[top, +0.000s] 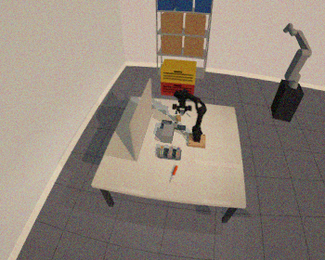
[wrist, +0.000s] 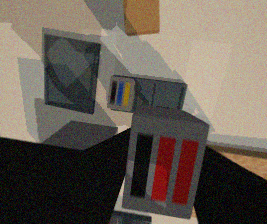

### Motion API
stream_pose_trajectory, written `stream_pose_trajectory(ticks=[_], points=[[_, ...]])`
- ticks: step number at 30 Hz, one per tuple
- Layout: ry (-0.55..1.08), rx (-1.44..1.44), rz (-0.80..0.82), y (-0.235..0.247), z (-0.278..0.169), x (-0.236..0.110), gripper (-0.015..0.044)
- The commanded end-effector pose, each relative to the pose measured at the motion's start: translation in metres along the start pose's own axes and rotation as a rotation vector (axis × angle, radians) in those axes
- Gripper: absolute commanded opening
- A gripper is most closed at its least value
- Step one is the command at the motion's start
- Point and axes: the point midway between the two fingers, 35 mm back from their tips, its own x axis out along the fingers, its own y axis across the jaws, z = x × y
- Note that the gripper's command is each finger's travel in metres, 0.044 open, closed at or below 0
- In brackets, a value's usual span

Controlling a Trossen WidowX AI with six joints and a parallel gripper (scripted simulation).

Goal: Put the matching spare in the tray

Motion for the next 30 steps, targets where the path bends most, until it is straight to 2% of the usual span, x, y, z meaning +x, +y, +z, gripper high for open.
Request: stream_pose_trajectory(ticks=[1, 30], points=[[-0.001, 0.002, 0.0, 0.016, 0.005, -0.003, 0.0], [-0.001, 0.003, 0.011, 0.151, 0.01, 0.004, 0.0]])
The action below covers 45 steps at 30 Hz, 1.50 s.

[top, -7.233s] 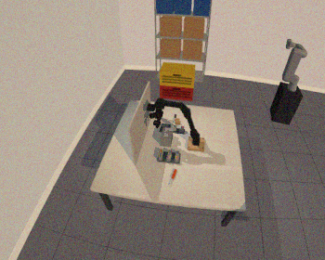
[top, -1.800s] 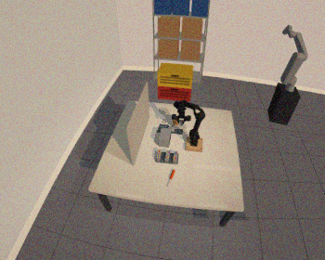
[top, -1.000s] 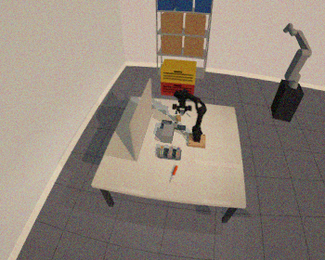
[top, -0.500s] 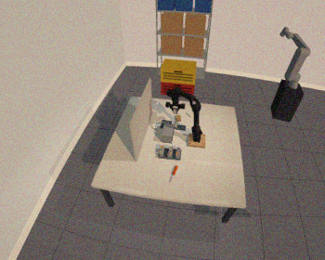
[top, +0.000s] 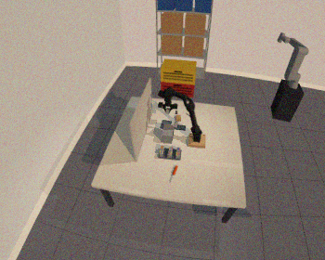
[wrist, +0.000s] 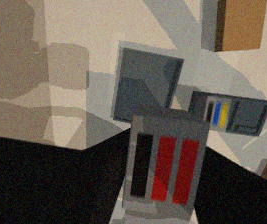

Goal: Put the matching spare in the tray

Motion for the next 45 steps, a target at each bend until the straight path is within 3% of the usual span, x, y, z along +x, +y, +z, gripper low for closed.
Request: stream_pose_trajectory(ticks=[1, 45], points=[[-0.003, 0.002, -0.001, 0.014, -0.003, 0.002, 0.0], [-0.003, 0.002, 0.0, 0.021, 0.001, 0.031, 0.0]])
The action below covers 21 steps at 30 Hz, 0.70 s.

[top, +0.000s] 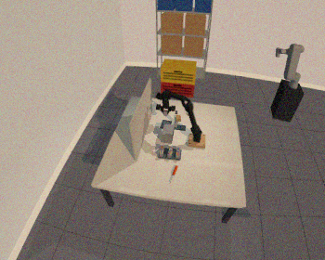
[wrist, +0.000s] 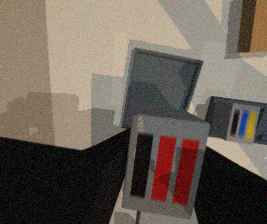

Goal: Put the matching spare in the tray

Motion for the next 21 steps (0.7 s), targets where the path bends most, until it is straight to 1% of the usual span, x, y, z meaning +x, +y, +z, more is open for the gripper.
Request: stream_pose_trajectory(ticks=[1, 21], points=[[-0.002, 0.002, -0.003, 0.0, 0.001, 0.004, 0.0], [-0.002, 0.002, -0.003, 0.002, 0.002, 0.018, 0.0]])
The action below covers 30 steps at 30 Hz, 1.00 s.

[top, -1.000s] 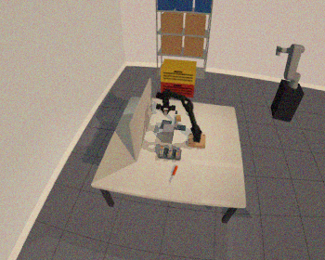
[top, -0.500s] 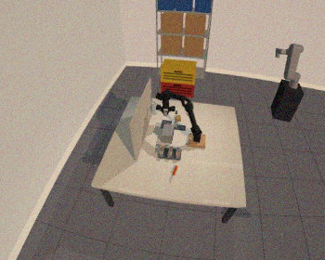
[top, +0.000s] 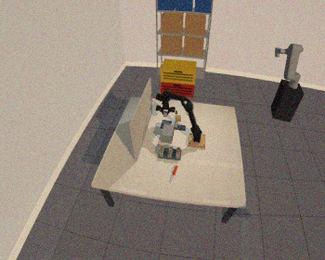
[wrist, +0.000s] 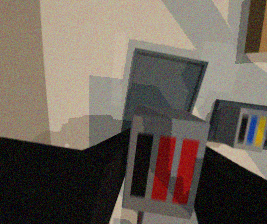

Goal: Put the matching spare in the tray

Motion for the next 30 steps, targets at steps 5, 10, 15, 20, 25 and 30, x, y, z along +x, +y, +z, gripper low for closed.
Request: stream_pose_trajectory(ticks=[5, 10, 15, 20, 25, 30], points=[[-0.002, 0.001, -0.003, 0.0, 0.001, 0.007, 0.0], [-0.002, 0.001, -0.003, 0.0, 0.001, 0.01, 0.0], [-0.002, 0.001, -0.003, 0.001, 0.001, 0.014, 0.0], [-0.002, 0.001, -0.003, 0.001, 0.001, 0.017, 0.0], [-0.002, 0.001, -0.003, 0.001, 0.001, 0.021, 0.0], [-0.002, 0.001, -0.003, 0.001, 0.001, 0.024, 0.0]])
